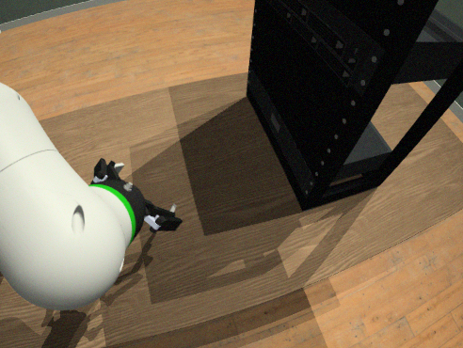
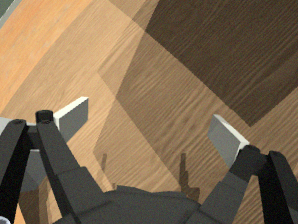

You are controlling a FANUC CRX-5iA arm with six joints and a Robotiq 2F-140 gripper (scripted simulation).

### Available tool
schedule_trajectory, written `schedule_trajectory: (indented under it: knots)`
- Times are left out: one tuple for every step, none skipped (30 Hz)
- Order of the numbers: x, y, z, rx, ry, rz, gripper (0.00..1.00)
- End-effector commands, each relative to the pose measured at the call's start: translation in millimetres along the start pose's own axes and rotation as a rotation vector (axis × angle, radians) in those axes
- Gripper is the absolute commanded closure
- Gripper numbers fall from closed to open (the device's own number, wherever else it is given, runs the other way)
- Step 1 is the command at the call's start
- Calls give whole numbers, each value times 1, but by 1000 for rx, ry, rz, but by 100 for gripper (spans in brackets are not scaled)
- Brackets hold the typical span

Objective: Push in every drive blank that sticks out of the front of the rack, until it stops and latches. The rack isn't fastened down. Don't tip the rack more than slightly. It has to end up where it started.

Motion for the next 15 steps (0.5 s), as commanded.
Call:
schedule_trajectory:
  knots:
    - [-16,-13,-31,84,-44,-30,0]
    - [-20,-15,-37,103,-56,-38,0]
    - [-24,-16,-44,122,-68,-46,0]
    - [-28,-18,-51,141,-80,-54,0]
    - [-28,-18,-51,141,-80,-54,0]
    - [-28,-18,-51,141,-80,-54,0]
    - [-33,-20,-60,167,-98,-64,0]
    - [-38,-22,-69,192,-116,-75,0]
    - [-43,-24,-78,218,-135,-86,0]
    - [-47,-25,-84,237,-150,-94,0]
    - [-51,-26,-90,255,-164,-102,0]
    - [-55,-27,-97,274,-179,-111,0]
    - [-59,-28,-104,294,-195,-119,0]
    - [-62,-28,-110,313,-212,-128,0]
    - [-66,-29,-117,332,-229,-136,0]
Point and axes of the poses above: the point where the finger pads meet when closed, its own y axis back along the fingers, its own x axis across the jaws, z = x × y, the point moved 9 cm from there along y, back along the fingers
